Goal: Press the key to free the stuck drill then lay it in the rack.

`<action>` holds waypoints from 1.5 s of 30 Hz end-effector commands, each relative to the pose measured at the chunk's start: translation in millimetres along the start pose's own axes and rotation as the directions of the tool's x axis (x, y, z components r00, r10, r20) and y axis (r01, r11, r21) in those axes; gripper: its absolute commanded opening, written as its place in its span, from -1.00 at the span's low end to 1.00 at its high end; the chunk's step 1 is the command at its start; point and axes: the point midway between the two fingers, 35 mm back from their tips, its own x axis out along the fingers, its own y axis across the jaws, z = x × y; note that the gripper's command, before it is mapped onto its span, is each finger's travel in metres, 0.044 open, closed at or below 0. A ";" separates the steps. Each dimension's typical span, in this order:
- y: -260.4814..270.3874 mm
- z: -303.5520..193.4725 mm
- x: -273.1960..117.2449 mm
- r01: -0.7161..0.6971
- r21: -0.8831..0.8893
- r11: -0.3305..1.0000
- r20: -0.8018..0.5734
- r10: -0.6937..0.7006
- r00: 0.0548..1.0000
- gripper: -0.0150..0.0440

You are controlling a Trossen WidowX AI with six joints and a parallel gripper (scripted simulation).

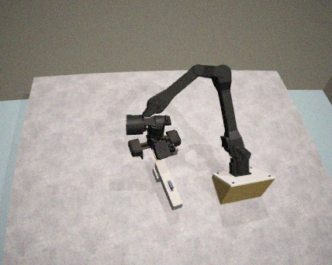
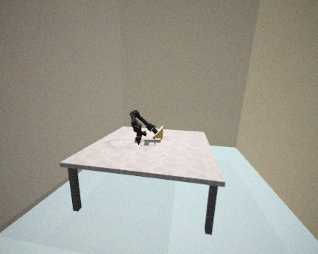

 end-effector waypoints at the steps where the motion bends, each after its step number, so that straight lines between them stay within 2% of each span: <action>1: 0.3 2.9 1.2 -0.002 0.002 1.000 0.000 0.002 1.000 1.00; 26: 0.6 9.5 3.7 -0.002 0.002 1.000 0.000 0.002 1.000 1.00; 42: -1.0 7.1 2.4 0.003 0.003 1.000 -0.003 -0.003 1.000 -0.42; 45: -1.0 7.1 2.4 0.003 0.003 1.000 -0.003 -0.003 1.000 -0.49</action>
